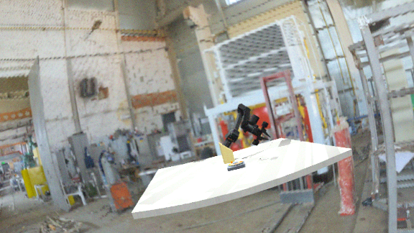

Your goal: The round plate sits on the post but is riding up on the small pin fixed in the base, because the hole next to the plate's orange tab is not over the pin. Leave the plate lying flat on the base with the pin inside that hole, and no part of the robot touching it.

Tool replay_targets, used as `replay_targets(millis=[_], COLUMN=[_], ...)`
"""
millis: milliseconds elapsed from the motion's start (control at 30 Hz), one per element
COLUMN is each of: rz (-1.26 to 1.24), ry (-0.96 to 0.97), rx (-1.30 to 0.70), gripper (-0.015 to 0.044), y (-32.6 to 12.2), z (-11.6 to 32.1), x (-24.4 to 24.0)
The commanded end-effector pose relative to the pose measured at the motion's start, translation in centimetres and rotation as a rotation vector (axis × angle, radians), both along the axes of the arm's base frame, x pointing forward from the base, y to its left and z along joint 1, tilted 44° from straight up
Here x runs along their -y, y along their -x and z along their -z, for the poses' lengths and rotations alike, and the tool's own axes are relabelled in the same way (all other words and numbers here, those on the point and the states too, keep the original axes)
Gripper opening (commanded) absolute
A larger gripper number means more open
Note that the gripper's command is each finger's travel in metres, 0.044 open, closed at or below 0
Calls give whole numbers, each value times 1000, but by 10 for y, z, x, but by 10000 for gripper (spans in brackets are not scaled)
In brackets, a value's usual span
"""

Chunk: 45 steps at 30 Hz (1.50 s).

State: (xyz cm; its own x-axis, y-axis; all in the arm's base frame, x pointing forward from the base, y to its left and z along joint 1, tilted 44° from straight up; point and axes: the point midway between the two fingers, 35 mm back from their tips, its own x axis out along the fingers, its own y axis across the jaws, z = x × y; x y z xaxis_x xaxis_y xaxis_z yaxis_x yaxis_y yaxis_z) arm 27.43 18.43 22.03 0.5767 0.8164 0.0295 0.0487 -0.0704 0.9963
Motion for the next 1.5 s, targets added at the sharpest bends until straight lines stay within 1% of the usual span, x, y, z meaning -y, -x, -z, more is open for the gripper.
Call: replay_targets(millis=[0,67,200,267,300,467,533,600,700,800,1333,1467], rz=[71,72,24,-14,-19,-192,-270,-303,-450,-587,-615,-615], ry=[307,355,611,691,700,871,905,912,913,865,848,849], rx=[-46,-52,-94,-112,-114,-158,-168,-171,-170,-144,-134,-135], gripper=[0,0,0,0,0,0,0,0,0,0,0,0], y=[-39,-42,-53,-52,-52,-36,-27,-22,-2,18,22,21], z=[62,71,122,140,142,183,195,199,211,215,216,224], x=[31,37,71,84,86,122,134,138,155,168,171,163])
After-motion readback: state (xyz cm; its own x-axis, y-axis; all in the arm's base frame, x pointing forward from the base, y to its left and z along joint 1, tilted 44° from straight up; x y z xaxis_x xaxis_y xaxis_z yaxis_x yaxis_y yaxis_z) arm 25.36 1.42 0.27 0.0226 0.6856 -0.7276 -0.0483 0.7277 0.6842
